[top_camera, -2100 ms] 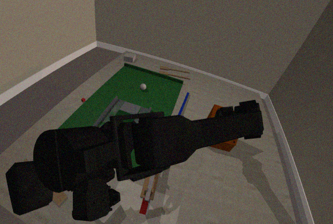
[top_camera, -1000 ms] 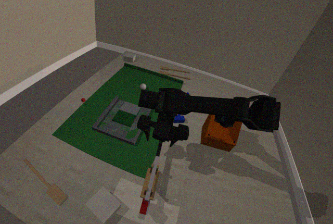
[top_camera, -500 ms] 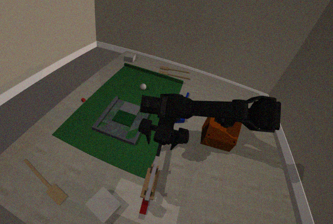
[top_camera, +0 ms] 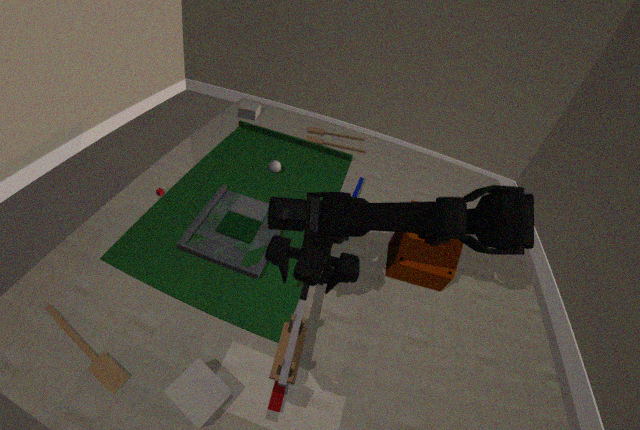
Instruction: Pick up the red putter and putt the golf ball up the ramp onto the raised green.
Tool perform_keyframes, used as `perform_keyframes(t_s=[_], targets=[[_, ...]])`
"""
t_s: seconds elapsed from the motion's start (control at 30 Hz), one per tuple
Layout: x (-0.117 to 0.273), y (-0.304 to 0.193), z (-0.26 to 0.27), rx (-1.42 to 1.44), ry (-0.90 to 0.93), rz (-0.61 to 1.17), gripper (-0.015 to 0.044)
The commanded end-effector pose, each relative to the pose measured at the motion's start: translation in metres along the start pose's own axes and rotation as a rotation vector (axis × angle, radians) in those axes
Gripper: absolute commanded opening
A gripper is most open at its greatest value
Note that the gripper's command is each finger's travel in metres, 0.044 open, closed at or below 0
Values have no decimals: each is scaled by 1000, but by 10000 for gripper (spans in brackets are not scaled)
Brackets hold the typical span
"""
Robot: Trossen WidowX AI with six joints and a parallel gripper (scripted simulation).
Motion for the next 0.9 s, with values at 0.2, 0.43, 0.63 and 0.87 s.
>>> perform_keyframes(t_s=[0.2, 0.43, 0.63, 0.87], targets=[[-16, -5, 0, -7, 2, 4, 440], [-22, -7, 0, -7, 2, 3, 440], [-19, -5, 0, 0, 2, -1, 309], [-19, -5, 0, 0, 2, -1, 125]])
Point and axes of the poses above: the point midway between the two fingers, 35 mm back from their tips, its own x axis back along the fingers, its own z axis across the jaws, y = z × x, the point moved 9 cm from there along x, back along the fingers, and after that the axes turned 5 degrees about -x, right-handed, at the moved point
